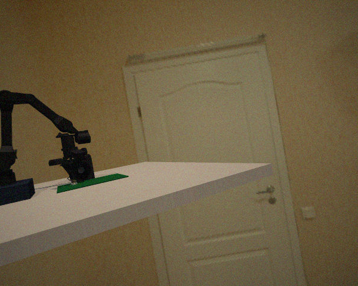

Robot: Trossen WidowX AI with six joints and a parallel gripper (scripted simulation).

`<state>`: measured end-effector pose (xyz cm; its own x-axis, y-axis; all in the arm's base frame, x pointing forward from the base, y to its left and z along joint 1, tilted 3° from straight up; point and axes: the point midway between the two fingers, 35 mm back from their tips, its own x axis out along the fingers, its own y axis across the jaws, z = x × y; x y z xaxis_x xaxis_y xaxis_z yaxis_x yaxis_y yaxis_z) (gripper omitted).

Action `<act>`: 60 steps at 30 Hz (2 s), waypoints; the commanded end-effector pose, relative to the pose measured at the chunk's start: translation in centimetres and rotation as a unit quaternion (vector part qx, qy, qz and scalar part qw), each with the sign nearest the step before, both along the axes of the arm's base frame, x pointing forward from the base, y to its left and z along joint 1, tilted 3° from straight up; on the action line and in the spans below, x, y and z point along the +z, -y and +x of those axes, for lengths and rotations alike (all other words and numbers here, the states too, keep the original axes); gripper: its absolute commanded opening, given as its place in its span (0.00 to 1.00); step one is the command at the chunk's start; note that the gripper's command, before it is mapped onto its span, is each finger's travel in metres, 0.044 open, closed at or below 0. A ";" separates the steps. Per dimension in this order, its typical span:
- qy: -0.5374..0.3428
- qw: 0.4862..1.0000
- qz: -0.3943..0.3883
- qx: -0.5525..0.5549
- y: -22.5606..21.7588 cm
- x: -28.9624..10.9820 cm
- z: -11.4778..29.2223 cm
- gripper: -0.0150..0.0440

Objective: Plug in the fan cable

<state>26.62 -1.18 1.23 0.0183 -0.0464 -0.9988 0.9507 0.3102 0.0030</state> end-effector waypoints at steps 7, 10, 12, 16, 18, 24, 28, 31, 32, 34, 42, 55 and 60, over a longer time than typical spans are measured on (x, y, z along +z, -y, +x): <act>0.001 1.000 -0.002 0.002 0.1 -0.2 0.0 0.25; 0.001 1.000 -0.002 0.002 0.1 -0.3 0.0 0.25; 0.001 1.000 -0.002 0.002 0.1 -0.4 0.0 0.25; 0.001 1.000 -0.002 0.002 0.1 -0.5 0.0 0.25; 0.001 1.000 -0.002 0.002 0.1 -0.5 0.0 0.25; 0.001 1.000 -0.002 0.002 0.1 -0.6 0.0 0.25; 0.001 1.000 -0.002 0.002 0.1 -0.9 0.0 0.25; 0.001 1.000 -0.002 0.002 0.1 -1.1 0.0 0.25; 0.001 1.000 -0.002 0.002 0.1 -1.2 0.0 0.25; 0.001 1.000 -0.002 0.002 0.1 -1.3 0.0 0.25; 0.001 1.000 -0.002 0.002 0.1 -1.9 0.0 0.25; -0.001 1.000 -0.001 0.000 0.1 -2.0 -0.1 0.65; 0.000 1.000 -0.001 0.001 0.1 -0.8 0.0 0.69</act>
